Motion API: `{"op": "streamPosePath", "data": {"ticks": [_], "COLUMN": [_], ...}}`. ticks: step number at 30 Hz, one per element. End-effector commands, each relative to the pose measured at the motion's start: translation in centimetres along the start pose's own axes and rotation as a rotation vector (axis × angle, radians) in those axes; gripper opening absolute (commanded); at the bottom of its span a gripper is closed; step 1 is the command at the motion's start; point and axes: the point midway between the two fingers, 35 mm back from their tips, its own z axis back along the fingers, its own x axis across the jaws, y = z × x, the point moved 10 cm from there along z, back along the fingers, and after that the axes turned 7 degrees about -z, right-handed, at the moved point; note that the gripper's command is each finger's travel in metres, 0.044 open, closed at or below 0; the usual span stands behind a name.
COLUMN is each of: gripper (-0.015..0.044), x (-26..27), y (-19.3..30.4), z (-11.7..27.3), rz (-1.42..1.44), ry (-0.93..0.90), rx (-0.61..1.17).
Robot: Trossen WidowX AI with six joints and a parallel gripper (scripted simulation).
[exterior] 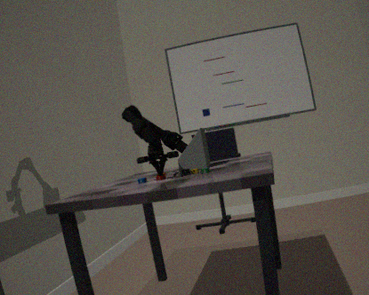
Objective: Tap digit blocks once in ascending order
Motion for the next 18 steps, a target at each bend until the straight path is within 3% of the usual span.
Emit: {"op": "streamPosePath", "data": {"ticks": [1, 8, 14, 18], "gripper": [0.0020, 0.0020, 0.0020, 0.0020], "x": [0.0, 0.0, 0.1, 0.0], "y": [0.0, 0.0, 0.0, 0.0], "z": [0.9, 3.0, 10.6, 10.8], "rz": [0.001, 0.005, 0.006, 0.006], "ry": [0.001, 0.003, 0.000, 0.001], "rx": [0.001, 0.002, 0.004, 0.004]}}
